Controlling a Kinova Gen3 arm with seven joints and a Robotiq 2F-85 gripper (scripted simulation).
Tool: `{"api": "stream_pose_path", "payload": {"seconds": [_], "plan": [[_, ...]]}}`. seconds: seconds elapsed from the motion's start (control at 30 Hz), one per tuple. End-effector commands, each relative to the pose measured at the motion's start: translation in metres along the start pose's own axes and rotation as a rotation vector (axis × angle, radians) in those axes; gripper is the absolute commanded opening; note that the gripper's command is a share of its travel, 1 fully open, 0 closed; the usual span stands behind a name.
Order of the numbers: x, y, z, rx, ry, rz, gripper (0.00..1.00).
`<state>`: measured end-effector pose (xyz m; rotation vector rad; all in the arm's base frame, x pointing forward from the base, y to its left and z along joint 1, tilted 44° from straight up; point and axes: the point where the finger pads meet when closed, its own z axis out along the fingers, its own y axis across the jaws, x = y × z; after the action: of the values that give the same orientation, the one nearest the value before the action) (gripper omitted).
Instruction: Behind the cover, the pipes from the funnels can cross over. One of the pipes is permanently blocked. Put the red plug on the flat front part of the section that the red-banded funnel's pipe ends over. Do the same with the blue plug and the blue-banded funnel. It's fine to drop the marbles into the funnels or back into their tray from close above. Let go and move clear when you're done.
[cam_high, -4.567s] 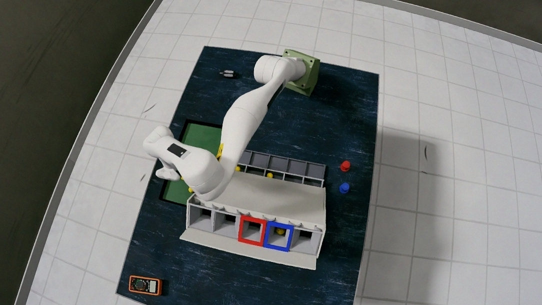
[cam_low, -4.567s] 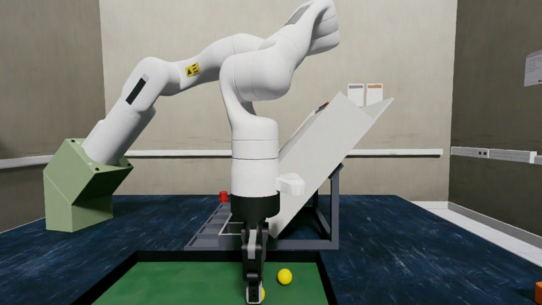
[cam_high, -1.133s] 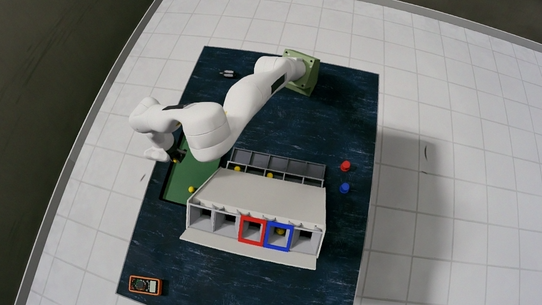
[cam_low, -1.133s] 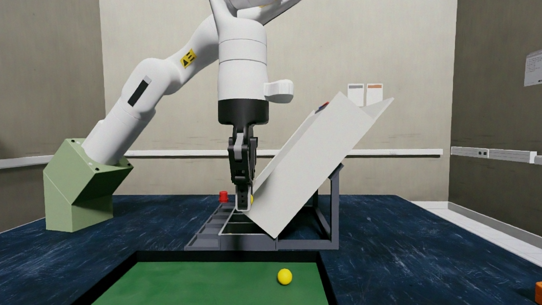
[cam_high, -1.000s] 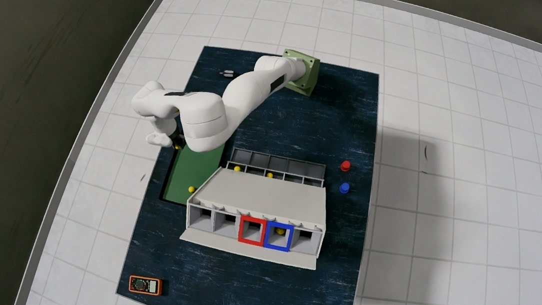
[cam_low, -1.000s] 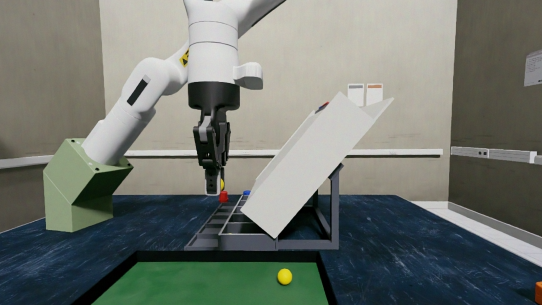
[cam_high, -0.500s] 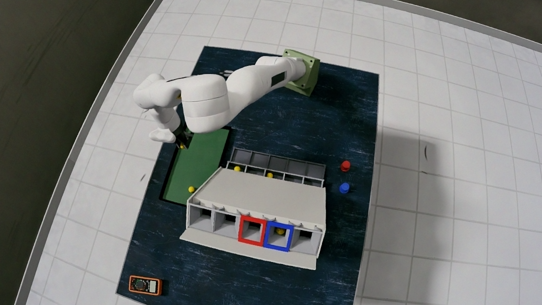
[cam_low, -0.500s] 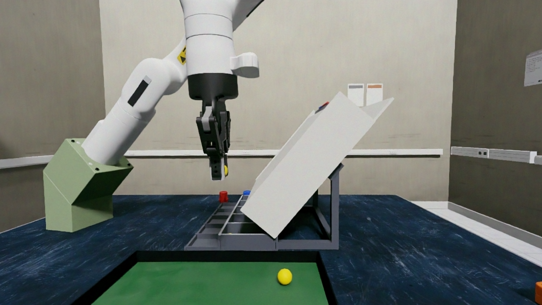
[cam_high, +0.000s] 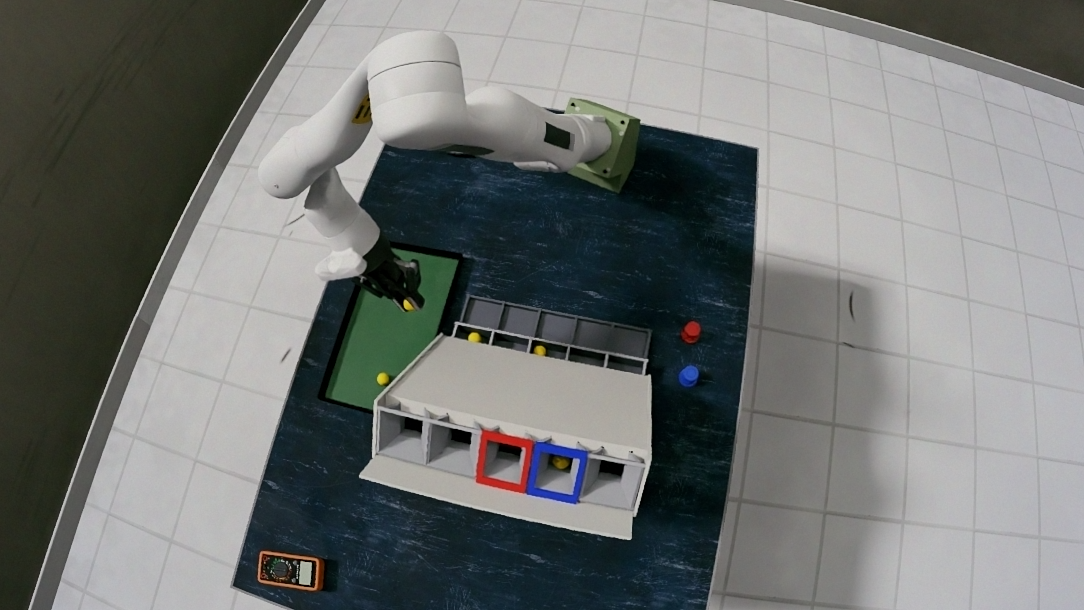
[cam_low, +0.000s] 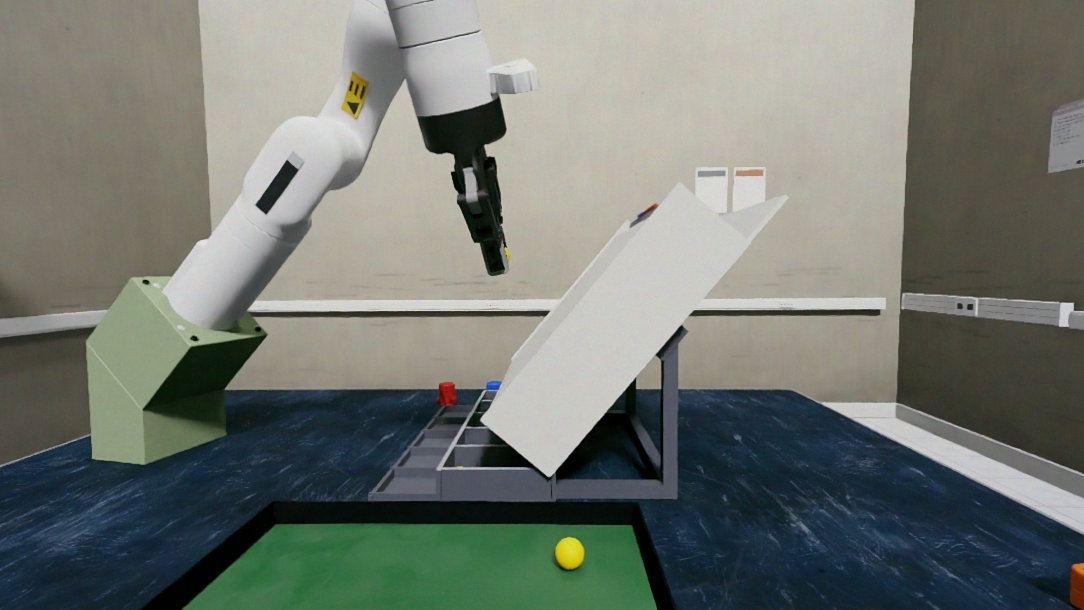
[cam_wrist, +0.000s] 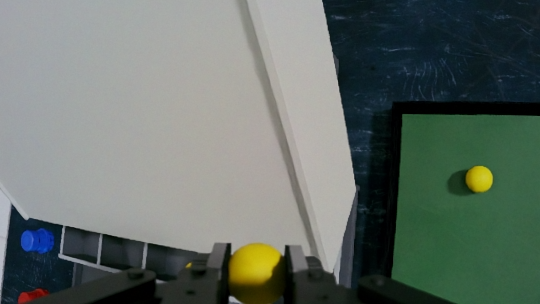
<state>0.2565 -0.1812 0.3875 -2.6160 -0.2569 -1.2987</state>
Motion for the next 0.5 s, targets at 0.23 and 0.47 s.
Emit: {"api": "stream_pose_path", "payload": {"seconds": [0.23,0.47], "plan": [[0.04,-0.093,-0.013,-0.154,-0.06,0.004,0.0],[0.065,-0.154,-0.018,-0.212,-0.094,0.0,0.0]]}}
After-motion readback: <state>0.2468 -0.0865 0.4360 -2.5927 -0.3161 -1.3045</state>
